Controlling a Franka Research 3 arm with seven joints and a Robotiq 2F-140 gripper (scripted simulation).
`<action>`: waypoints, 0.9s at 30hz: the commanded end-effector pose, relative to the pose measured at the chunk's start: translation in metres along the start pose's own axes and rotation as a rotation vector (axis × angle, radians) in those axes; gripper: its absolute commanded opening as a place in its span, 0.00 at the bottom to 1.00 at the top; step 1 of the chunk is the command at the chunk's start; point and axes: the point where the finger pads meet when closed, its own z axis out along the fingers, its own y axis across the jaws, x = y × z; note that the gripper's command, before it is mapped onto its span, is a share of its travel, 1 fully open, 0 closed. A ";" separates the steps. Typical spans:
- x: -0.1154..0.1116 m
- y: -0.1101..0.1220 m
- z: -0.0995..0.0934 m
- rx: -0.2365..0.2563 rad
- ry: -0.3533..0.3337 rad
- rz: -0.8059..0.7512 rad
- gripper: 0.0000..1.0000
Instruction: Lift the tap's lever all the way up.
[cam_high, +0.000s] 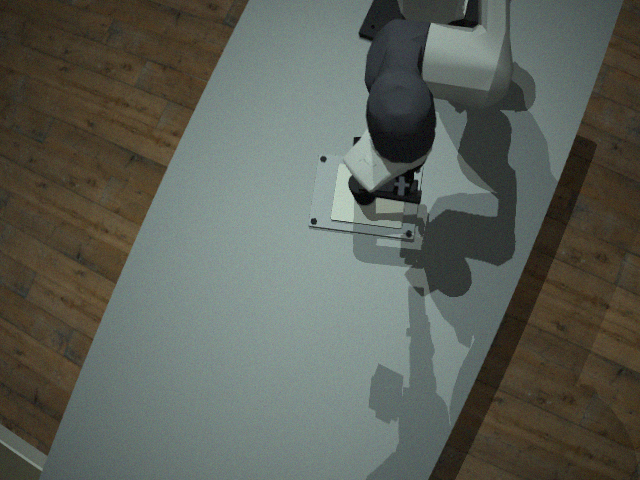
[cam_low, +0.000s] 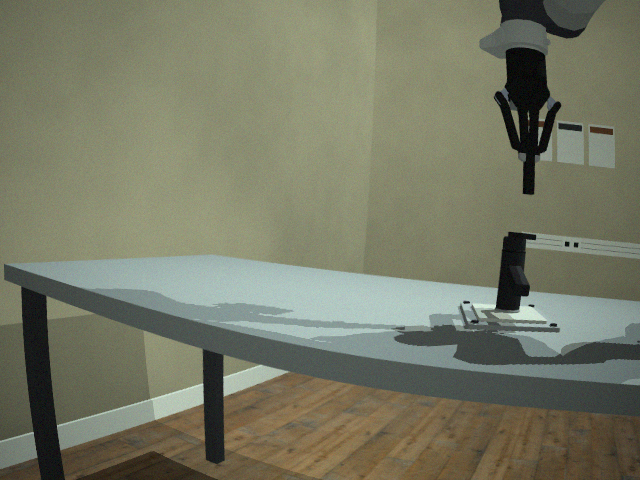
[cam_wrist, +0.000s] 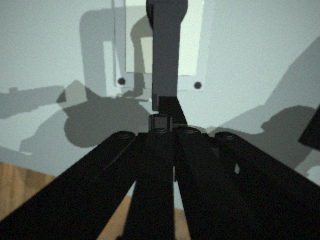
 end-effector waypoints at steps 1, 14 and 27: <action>0.001 0.000 -0.001 0.000 0.003 0.004 0.10; 0.001 0.000 -0.001 0.000 0.003 0.004 0.46; 0.001 0.000 -0.001 0.000 0.003 0.004 0.46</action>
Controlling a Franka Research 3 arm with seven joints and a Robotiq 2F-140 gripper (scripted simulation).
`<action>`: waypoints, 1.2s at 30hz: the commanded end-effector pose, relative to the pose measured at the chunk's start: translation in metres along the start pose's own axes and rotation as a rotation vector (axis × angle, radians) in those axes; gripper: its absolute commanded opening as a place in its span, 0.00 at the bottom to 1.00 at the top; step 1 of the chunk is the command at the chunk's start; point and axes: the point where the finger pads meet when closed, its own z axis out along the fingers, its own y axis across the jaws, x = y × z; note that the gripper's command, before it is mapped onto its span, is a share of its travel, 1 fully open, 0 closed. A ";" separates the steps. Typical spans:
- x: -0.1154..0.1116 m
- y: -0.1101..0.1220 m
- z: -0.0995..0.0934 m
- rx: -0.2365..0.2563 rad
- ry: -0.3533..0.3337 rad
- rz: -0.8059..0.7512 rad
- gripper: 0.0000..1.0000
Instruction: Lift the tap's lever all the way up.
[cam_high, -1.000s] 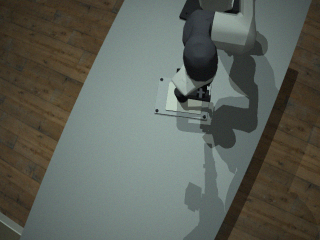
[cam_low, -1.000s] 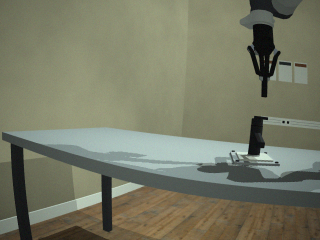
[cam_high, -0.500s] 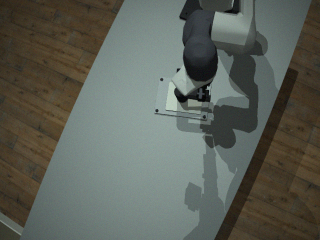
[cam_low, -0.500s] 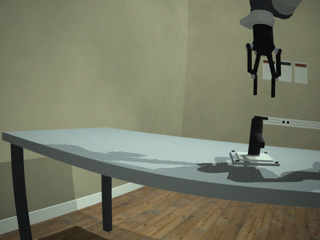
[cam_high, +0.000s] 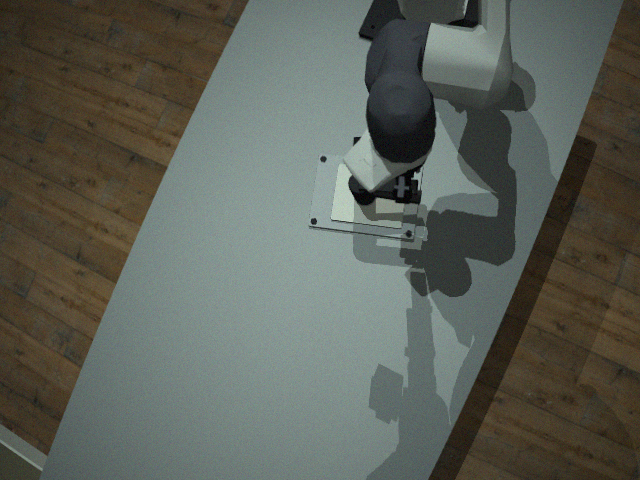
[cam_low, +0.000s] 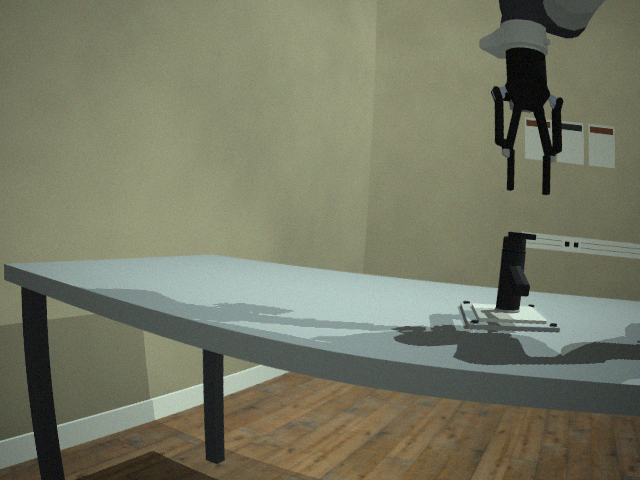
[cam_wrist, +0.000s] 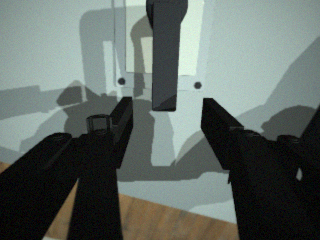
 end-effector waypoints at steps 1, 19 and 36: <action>0.001 0.000 -0.001 0.000 0.003 0.004 0.46; 0.001 0.000 0.000 0.000 0.003 0.004 0.46; 0.001 0.000 0.015 0.000 0.003 0.004 0.46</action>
